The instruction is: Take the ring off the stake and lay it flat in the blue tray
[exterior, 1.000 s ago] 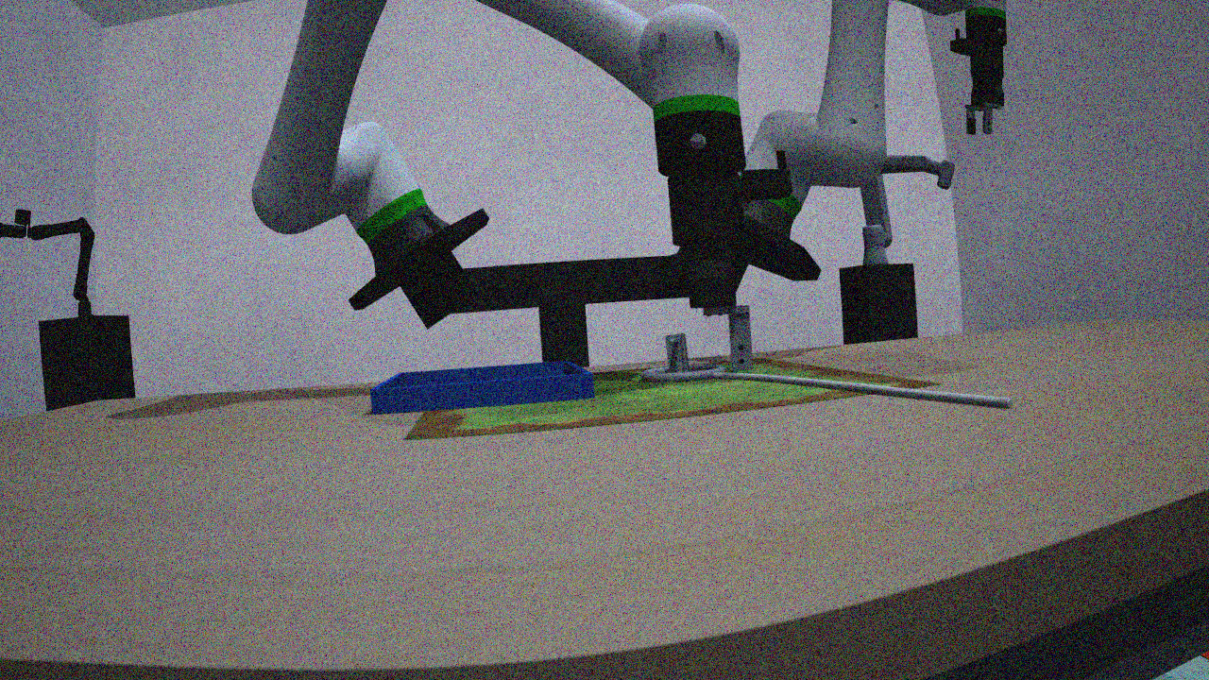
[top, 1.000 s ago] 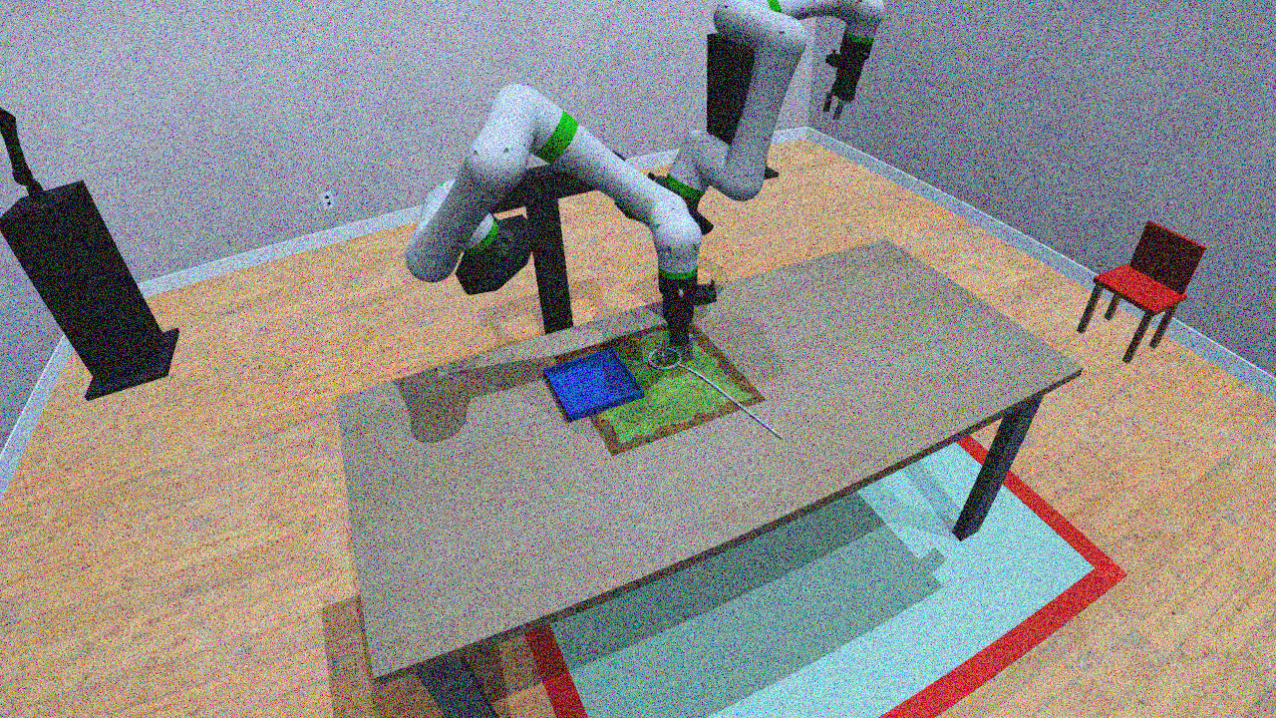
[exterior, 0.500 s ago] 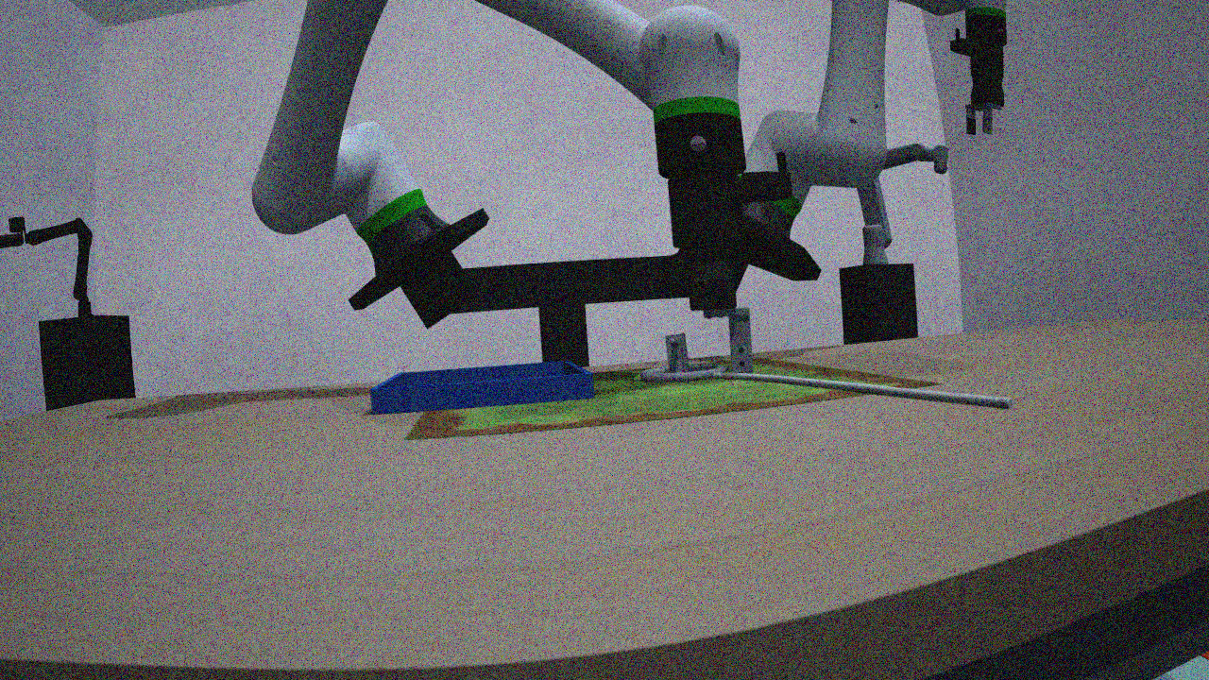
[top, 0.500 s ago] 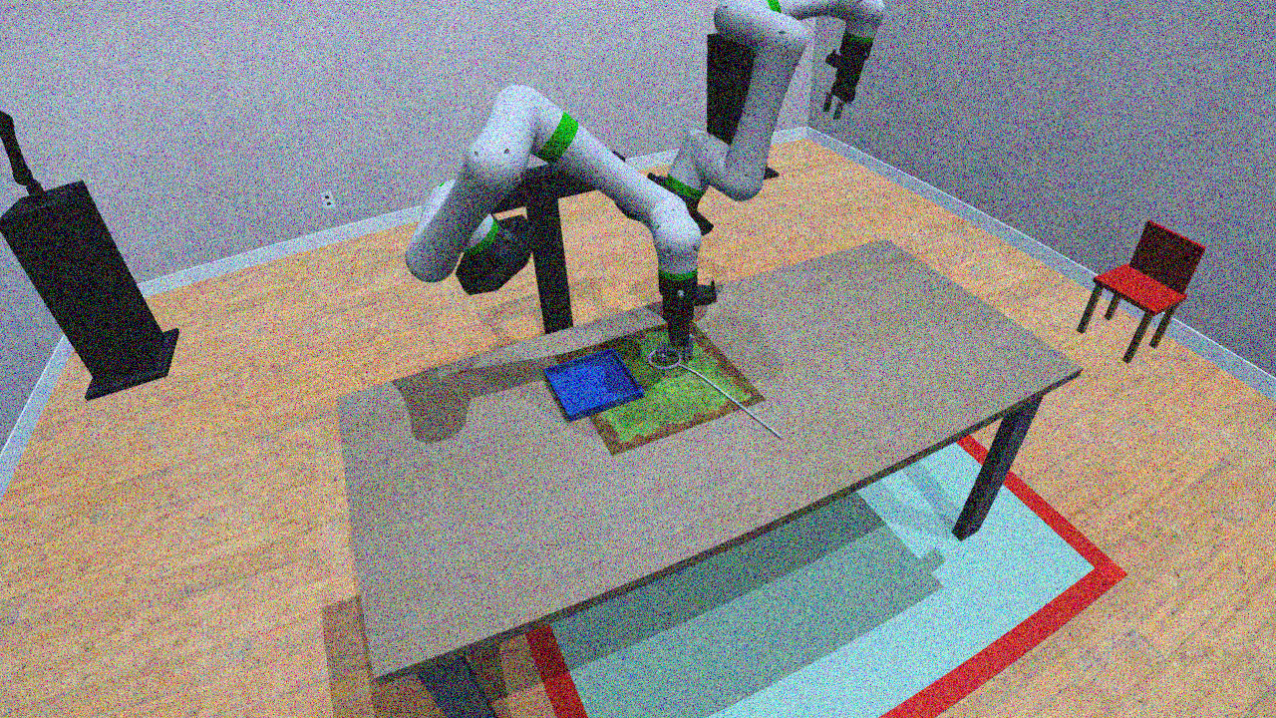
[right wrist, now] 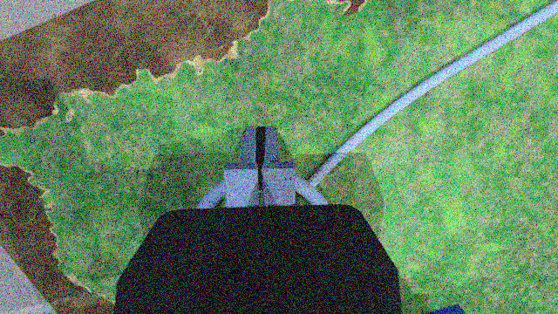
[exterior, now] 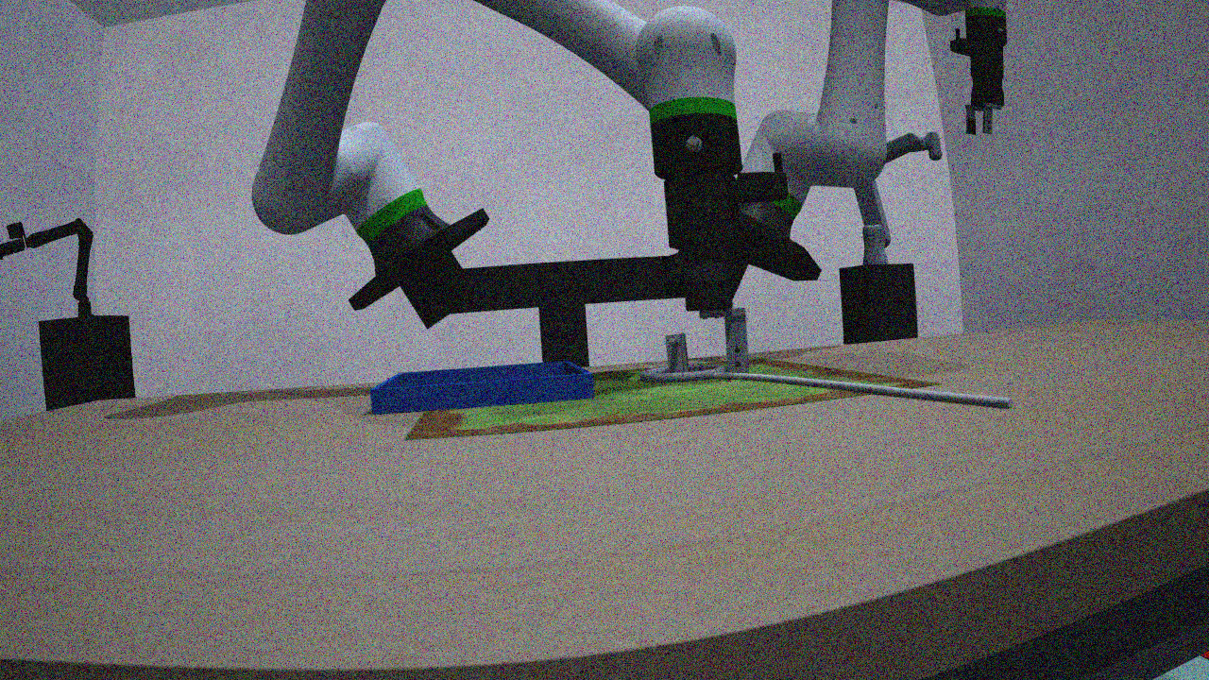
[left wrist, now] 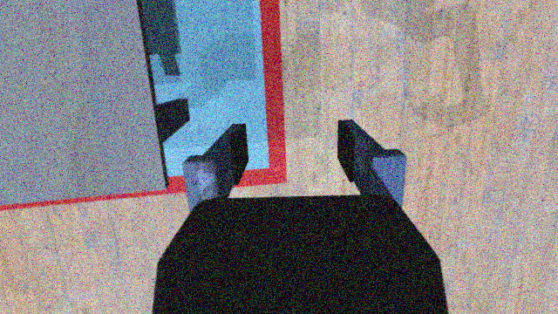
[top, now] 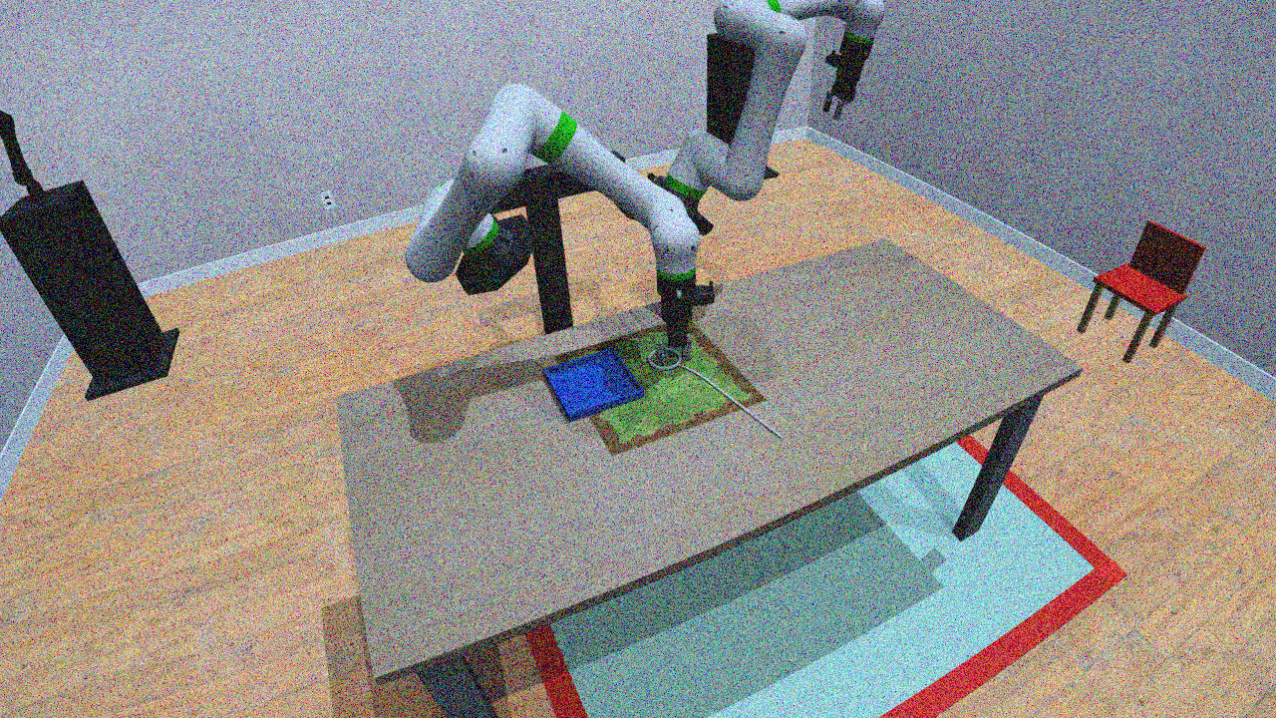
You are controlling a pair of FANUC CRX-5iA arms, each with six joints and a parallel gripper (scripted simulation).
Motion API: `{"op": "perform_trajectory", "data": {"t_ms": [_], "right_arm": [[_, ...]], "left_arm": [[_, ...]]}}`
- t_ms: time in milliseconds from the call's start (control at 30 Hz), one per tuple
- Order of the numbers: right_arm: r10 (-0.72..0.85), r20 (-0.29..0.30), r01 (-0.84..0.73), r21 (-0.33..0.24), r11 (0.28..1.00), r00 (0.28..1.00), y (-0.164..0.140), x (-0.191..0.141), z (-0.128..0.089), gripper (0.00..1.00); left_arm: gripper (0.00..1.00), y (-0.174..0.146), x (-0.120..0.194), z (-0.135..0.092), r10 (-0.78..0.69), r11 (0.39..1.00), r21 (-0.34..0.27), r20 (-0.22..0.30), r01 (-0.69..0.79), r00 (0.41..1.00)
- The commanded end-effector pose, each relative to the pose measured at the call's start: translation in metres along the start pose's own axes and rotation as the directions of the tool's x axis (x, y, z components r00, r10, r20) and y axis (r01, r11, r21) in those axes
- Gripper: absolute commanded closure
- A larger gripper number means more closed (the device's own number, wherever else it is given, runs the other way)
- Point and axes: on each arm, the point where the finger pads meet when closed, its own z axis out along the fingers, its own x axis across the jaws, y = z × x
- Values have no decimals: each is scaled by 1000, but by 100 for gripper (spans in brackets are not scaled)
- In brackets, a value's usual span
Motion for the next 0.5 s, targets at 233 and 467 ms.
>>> {"op": "perform_trajectory", "data": {"t_ms": [233,467], "right_arm": [[0,-1,0,2,1000,1000,5,0,-1,100],[0,-1,0,2,1000,1000,10,0,-1,100]], "left_arm": [[0,0,0,-1,0,1000,-2,0,0,1000],[0,0,0,-1,0,1000,-2,0,0,1000]]}}
